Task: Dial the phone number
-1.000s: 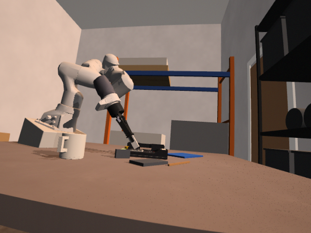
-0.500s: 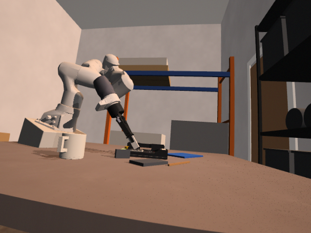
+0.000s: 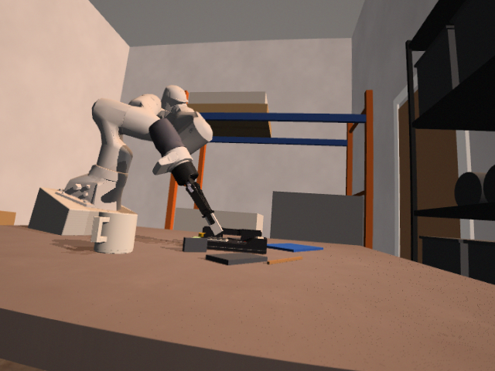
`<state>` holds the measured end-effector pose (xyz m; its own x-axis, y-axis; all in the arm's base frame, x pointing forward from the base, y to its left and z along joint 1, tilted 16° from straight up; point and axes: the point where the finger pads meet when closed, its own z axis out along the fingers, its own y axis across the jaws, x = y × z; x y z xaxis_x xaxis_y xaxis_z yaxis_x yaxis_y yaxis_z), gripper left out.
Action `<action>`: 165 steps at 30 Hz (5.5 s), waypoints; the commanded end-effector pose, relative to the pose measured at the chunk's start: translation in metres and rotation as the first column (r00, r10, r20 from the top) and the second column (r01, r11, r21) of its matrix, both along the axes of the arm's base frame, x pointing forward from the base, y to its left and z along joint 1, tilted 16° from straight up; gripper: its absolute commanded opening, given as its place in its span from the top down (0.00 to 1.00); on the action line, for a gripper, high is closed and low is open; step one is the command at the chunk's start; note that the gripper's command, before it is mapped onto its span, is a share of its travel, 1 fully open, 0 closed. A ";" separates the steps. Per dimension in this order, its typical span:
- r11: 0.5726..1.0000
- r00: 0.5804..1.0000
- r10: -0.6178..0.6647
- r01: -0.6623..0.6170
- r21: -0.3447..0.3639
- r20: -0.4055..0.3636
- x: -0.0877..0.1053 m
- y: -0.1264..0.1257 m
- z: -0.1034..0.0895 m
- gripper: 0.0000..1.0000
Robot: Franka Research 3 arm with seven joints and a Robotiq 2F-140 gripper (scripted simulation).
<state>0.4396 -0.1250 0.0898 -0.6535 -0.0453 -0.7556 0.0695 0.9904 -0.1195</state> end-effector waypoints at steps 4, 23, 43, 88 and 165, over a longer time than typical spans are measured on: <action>1.000 1.000 -0.007 0.007 0.002 -0.004 -0.002 -0.001 0.002 1.00; 1.000 1.000 -0.007 0.007 0.002 -0.004 0.025 -0.018 0.011 1.00; 1.000 1.000 -0.007 0.007 0.002 -0.004 0.028 -0.020 0.004 1.00; 1.000 1.000 -0.007 0.007 0.002 -0.004 0.027 -0.020 0.006 1.00; 1.000 1.000 -0.007 0.007 0.002 -0.004 0.002 0.014 -0.010 1.00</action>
<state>0.4399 -0.1111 0.0799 -0.6593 -0.0349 -0.7511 0.0797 0.9901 -0.1159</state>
